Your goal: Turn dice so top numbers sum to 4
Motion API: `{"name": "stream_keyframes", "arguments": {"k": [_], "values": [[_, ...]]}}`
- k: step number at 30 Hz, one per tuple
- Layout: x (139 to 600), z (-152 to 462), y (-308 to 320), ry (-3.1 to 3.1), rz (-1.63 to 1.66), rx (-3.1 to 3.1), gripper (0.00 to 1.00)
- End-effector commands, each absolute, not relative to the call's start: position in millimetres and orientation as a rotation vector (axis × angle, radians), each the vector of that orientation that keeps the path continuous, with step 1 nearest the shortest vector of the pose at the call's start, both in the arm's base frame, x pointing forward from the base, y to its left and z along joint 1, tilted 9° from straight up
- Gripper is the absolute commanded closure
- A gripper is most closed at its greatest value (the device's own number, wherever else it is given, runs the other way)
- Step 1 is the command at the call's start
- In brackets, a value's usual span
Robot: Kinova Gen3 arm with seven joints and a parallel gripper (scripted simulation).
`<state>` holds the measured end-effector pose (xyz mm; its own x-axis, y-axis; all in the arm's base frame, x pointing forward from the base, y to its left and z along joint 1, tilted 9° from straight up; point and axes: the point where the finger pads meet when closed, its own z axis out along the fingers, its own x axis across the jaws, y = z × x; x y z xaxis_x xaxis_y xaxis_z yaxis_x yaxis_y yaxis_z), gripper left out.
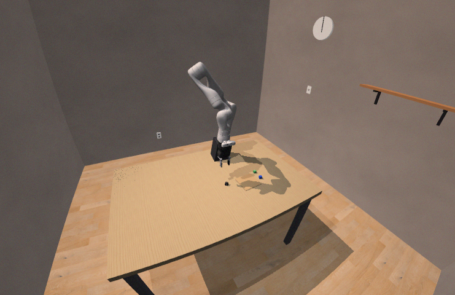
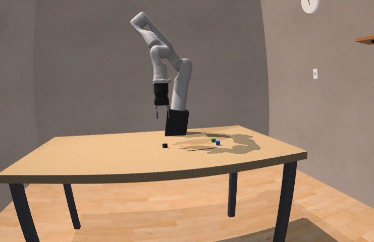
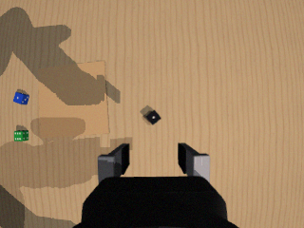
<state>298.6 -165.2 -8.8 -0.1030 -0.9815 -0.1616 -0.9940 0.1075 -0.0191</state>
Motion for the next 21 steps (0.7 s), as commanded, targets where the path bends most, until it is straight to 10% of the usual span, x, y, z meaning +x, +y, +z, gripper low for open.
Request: {"name": "stream_keyframes", "arguments": {"k": [1, 21], "values": [[298.7, -8.5, -165.0, 2.233, 0.141, -2.011, 0.00], [299.0, -16.8, -163.8, 2.234, 0.139, -2.010, 0.00]]}}
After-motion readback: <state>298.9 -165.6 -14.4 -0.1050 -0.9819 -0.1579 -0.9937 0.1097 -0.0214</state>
